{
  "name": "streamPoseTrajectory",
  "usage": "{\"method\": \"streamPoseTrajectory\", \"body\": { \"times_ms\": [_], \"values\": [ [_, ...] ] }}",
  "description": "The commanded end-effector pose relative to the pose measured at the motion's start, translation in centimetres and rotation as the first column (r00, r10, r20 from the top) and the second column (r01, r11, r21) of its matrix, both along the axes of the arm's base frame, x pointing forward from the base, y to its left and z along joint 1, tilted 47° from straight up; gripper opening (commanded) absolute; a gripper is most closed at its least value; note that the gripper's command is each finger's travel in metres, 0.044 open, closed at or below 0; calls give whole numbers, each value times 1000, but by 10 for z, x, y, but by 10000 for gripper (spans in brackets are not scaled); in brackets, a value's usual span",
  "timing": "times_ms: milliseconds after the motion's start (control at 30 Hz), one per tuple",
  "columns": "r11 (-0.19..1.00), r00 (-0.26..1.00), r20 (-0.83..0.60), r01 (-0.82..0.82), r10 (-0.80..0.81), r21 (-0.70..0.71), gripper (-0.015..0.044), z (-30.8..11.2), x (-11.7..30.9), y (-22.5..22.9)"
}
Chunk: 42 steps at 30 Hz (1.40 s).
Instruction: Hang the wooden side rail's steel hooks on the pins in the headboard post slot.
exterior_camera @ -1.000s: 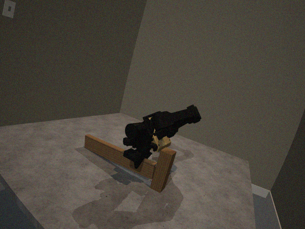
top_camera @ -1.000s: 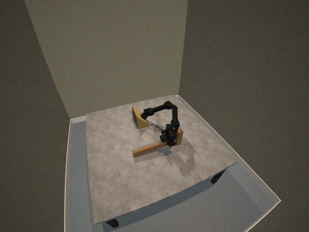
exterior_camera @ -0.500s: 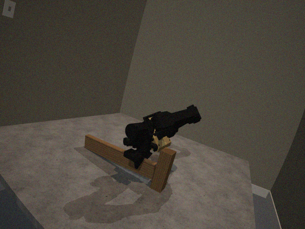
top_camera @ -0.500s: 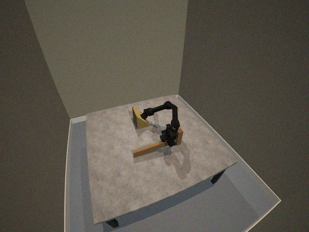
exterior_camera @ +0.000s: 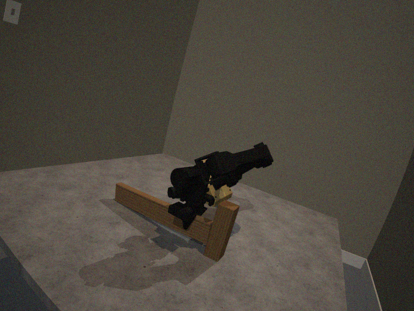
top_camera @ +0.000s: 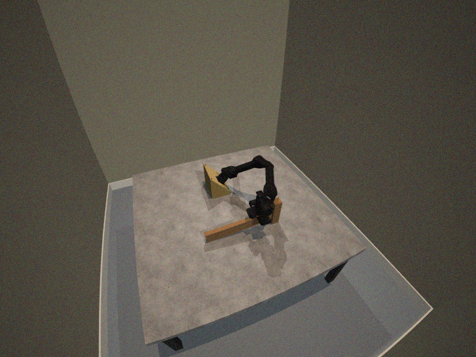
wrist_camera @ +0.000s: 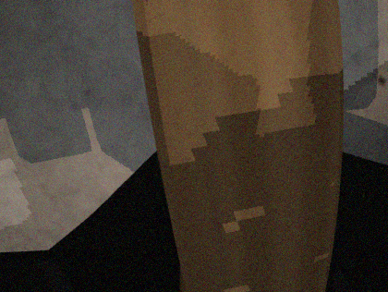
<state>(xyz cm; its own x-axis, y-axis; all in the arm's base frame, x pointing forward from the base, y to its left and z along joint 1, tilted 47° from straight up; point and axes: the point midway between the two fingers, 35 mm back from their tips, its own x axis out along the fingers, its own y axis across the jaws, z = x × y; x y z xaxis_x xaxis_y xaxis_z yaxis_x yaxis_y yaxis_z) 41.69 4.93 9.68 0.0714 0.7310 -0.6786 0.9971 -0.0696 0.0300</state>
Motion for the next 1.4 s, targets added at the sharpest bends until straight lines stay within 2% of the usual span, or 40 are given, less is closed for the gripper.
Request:
{"method": "streamPoseTrajectory", "body": {
  "times_ms": [0, 1367],
  "values": [
    [1000, 1000, 6, 8, -8, 0, 0, 5, 0, -1],
    [1000, 1000, 6, 8, -8, 1, 0, 4, 1, 3]
  ]
}}
